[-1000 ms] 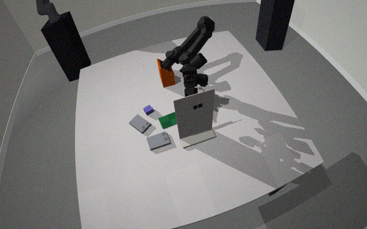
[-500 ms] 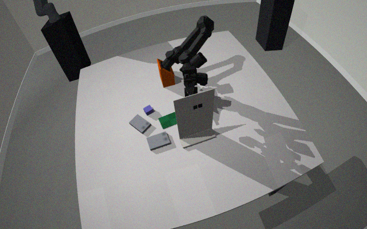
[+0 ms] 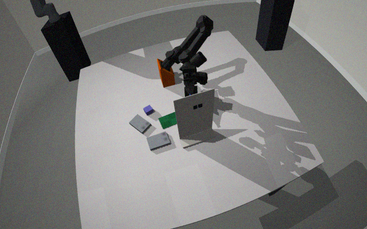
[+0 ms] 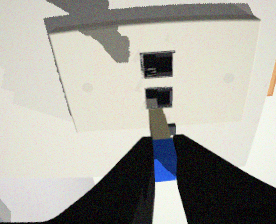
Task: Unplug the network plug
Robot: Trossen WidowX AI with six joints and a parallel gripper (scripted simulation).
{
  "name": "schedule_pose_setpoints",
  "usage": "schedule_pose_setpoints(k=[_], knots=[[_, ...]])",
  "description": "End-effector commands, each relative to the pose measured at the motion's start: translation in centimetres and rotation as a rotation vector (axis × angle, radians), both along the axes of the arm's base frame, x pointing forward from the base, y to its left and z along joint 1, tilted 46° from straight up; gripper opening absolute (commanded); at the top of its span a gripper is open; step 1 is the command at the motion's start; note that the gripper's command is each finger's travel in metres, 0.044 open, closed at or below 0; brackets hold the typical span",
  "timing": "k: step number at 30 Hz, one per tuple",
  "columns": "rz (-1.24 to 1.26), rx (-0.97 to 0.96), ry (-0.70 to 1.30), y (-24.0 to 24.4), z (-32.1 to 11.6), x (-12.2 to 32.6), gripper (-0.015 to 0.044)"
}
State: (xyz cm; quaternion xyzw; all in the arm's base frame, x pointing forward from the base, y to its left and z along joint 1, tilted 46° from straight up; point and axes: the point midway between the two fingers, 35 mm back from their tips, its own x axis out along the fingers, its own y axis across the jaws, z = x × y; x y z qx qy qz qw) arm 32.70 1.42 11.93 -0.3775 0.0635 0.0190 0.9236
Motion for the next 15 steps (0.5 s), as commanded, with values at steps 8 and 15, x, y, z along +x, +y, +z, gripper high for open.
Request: schedule_pose_setpoints(k=[8, 15], knots=[[-0.002, -0.002, 0.007, -0.03, -0.14, -0.56, 0.0000], [-0.002, -0.002, 0.007, -0.03, -0.11, -0.81, 0.0000]])
